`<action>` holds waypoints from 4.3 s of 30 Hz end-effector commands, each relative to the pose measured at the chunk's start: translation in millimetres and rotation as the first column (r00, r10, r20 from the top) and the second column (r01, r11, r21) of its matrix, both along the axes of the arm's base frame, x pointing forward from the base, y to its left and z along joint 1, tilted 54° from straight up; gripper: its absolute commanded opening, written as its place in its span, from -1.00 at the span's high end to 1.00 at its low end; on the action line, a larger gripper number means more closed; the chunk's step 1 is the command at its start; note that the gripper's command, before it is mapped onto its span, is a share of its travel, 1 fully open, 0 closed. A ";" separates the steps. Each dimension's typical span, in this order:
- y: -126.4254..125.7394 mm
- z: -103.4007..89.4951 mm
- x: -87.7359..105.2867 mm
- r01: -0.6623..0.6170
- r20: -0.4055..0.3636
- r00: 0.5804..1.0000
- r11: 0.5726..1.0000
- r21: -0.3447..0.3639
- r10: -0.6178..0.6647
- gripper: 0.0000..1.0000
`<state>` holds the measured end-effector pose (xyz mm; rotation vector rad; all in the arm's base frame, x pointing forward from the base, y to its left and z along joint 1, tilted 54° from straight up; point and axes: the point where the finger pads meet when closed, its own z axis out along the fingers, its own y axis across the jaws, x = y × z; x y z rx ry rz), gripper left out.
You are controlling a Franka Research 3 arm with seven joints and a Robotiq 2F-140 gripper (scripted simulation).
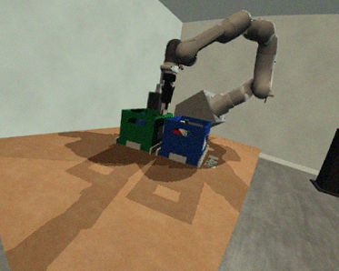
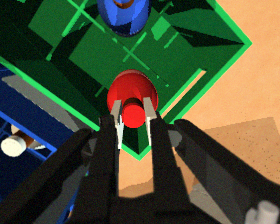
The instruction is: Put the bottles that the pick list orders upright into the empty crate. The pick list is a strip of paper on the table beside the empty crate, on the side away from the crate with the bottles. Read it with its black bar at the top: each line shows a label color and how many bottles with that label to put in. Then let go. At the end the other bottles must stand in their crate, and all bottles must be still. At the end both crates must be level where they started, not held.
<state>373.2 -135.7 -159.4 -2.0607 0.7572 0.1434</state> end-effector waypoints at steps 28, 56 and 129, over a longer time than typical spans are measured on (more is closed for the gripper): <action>-43.3 29.2 -8.9 0.005 -0.002 1.000 1.000 -0.004 -0.005 1.00; -74.9 52.6 -16.3 0.005 -0.002 1.000 1.000 -0.004 -0.005 1.00; -122.8 88.1 -27.5 0.005 -0.002 1.000 1.000 -0.004 -0.005 1.00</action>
